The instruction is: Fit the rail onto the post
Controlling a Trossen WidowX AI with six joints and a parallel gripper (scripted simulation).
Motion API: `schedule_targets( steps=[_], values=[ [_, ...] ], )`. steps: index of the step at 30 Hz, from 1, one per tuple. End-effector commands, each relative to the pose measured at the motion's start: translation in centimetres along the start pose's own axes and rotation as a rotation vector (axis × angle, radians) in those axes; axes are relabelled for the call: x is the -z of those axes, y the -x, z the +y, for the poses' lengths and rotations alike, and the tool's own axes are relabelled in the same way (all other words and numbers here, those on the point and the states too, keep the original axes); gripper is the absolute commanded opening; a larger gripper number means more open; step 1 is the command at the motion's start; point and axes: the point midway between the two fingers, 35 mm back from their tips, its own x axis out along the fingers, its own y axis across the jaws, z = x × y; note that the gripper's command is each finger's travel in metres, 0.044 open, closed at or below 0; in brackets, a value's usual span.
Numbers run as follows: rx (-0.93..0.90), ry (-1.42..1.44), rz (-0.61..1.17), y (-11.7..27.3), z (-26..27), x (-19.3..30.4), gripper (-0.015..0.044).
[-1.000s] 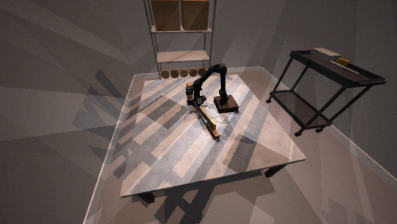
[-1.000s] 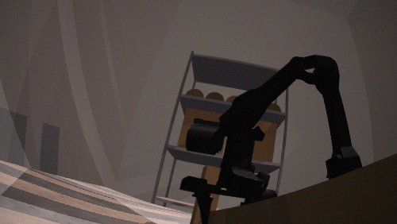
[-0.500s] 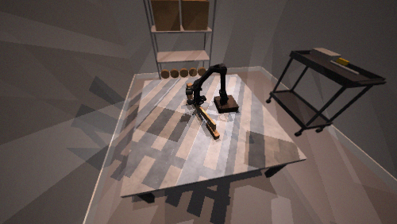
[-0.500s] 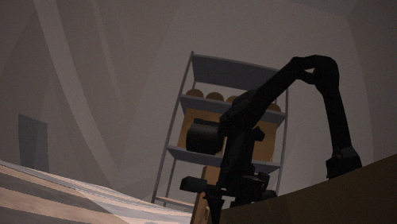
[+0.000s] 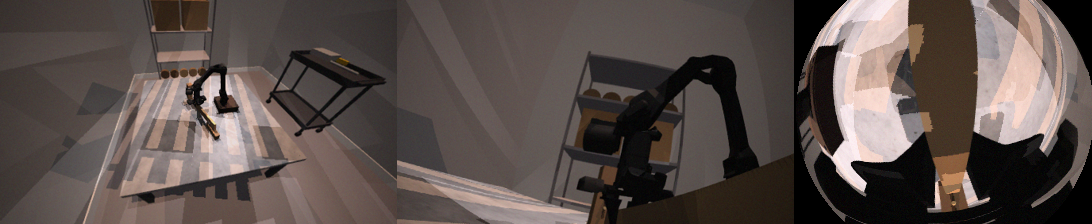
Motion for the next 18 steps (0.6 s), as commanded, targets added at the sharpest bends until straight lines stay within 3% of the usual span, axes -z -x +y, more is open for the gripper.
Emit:
schedule_targets(
  steps=[1,18],
  values=[
    [0.0,0.003,-0.002,0.21,0.0,0.0,0.0],
    [0.0,0.003,-0.002,1.1,-0.18,0.01,0.0]
  ],
)
